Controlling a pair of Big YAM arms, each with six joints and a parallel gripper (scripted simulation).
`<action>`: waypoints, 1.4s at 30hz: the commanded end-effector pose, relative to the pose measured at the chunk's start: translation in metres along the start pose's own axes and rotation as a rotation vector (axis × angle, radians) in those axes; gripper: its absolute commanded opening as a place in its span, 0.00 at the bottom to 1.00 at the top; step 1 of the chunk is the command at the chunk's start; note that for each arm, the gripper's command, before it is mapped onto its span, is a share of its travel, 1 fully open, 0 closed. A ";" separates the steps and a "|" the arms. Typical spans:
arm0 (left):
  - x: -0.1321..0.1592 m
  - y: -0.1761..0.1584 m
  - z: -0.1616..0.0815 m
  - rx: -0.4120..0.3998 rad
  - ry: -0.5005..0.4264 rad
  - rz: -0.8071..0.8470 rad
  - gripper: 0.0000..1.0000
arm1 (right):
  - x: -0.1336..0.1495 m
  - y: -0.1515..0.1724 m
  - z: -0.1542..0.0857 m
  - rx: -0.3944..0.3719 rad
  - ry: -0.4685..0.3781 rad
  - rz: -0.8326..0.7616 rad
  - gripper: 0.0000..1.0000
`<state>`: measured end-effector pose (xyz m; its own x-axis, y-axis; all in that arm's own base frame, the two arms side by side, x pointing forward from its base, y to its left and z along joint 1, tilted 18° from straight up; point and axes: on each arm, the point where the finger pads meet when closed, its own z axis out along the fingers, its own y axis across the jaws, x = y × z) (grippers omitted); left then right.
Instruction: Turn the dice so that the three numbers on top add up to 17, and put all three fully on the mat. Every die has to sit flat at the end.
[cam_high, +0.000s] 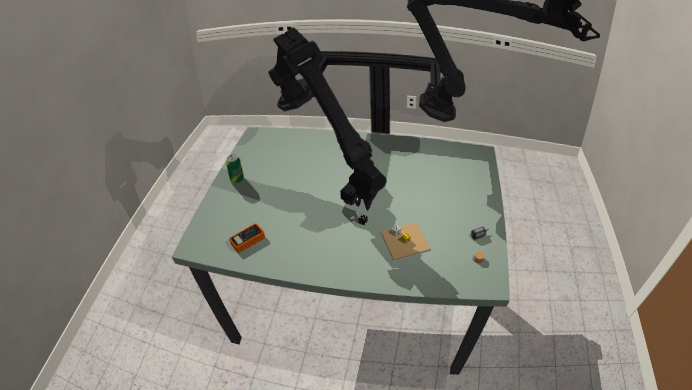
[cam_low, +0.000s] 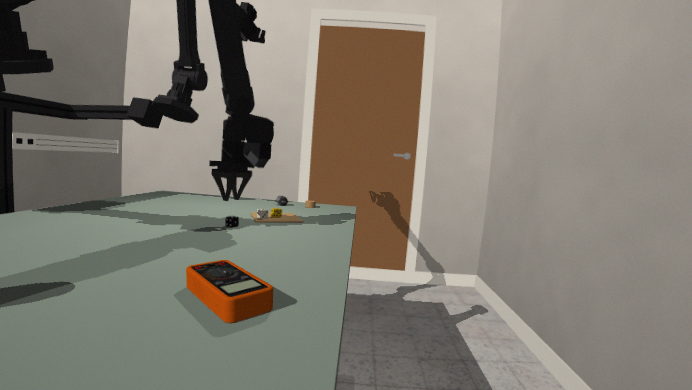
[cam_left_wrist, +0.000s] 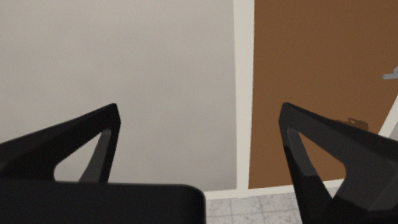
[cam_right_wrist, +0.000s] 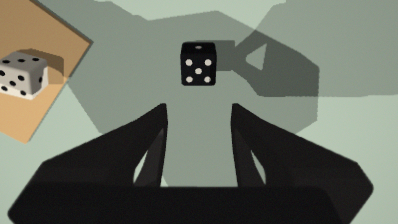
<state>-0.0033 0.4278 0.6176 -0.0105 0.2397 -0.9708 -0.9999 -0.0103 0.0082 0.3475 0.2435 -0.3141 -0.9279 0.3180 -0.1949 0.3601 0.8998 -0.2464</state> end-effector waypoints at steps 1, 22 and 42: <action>-0.025 0.004 -0.011 -0.010 -0.059 -0.006 1.00 | -0.011 0.011 0.007 -0.023 -0.012 0.006 0.39; -0.025 0.004 -0.011 -0.010 -0.059 -0.006 1.00 | -0.009 0.008 0.035 -0.018 -0.010 0.005 0.39; -0.025 0.004 -0.011 -0.010 -0.059 -0.006 1.00 | -0.010 0.008 0.037 -0.021 -0.012 0.004 0.39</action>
<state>-0.0033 0.4278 0.6176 -0.0105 0.2397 -0.9708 -0.9999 -0.0103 0.0082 0.3503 0.2337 -0.3469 -0.9288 0.3152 -0.1951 0.3574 0.9011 -0.2454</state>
